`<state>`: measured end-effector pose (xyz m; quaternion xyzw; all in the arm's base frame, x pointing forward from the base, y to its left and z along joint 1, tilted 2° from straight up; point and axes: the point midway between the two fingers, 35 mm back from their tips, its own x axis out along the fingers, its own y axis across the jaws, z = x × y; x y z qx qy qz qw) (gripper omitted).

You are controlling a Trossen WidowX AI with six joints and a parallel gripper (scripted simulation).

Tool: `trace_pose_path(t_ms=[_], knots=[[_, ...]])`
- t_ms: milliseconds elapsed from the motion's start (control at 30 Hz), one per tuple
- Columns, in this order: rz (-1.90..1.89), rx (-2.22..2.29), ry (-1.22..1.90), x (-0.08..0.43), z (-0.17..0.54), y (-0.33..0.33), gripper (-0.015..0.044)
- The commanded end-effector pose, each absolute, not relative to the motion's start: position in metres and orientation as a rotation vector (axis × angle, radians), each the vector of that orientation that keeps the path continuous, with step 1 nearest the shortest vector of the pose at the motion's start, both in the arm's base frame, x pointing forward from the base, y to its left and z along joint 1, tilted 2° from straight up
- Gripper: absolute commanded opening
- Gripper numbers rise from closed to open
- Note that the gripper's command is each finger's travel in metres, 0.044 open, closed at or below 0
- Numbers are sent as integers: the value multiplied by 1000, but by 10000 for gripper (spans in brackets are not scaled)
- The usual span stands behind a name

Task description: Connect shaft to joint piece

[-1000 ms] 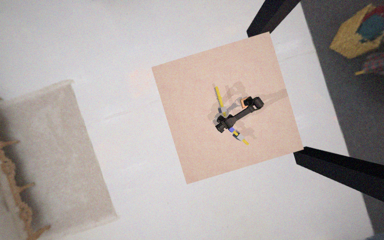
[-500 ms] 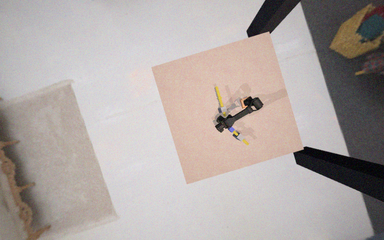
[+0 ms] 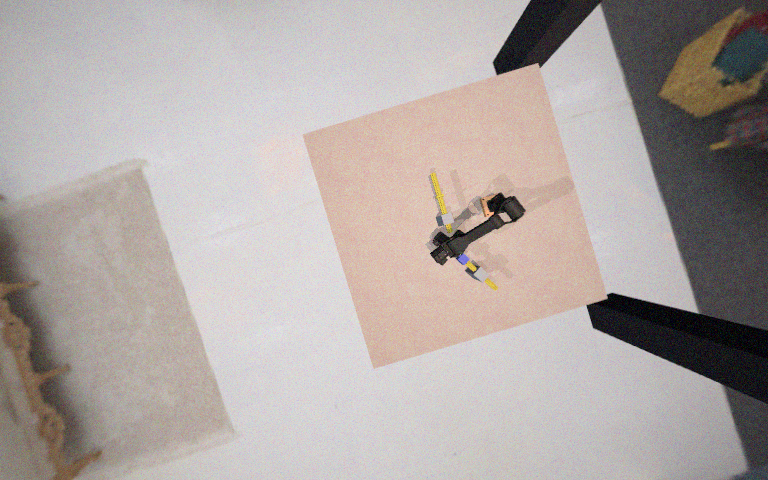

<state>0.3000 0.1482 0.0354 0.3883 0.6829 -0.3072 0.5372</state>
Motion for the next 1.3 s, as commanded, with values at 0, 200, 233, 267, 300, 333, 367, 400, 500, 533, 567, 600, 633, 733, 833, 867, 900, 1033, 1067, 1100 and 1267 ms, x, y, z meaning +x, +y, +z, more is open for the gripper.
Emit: trace_pose_path(t_ms=[0, 200, 233, 267, 300, 333, 367, 400, 500, 533, 567, 600, 633, 733, 833, 867, 900, 1033, 1067, 1100, 1267], knots=[[-736, 929, 1631, 298, 32, 149, 361], [-736, 929, 1631, 298, 32, 149, 204], [-736, 929, 1631, 298, 32, 149, 182], [-736, 929, 1631, 298, 32, 149, 182], [-736, 929, 1631, 298, 32, 149, 182], [-736, 929, 1631, 298, 32, 149, 182], [-736, 929, 1631, 298, 32, 149, 182], [-736, 929, 1631, 298, 32, 149, 182], [-736, 929, 1631, 298, 32, 149, 182], [-736, 929, 1631, 298, 32, 149, 182], [-736, 929, 1631, 298, 32, 149, 182], [-736, 929, 1631, 298, 32, 149, 182], [-736, 929, 1631, 298, 32, 149, 182], [-736, 929, 1631, 298, 32, 149, 182], [-736, 929, 1631, 298, 32, 149, 182], [-736, 929, 1631, 298, 32, 149, 182], [-736, 929, 1631, 298, 32, 149, 182], [-736, 929, 1631, 298, 32, 149, 182], [-736, 929, 1631, 298, 32, 149, 182], [-736, 929, 1631, 298, 32, 149, 182], [-736, 929, 1631, 298, 32, 149, 182]])
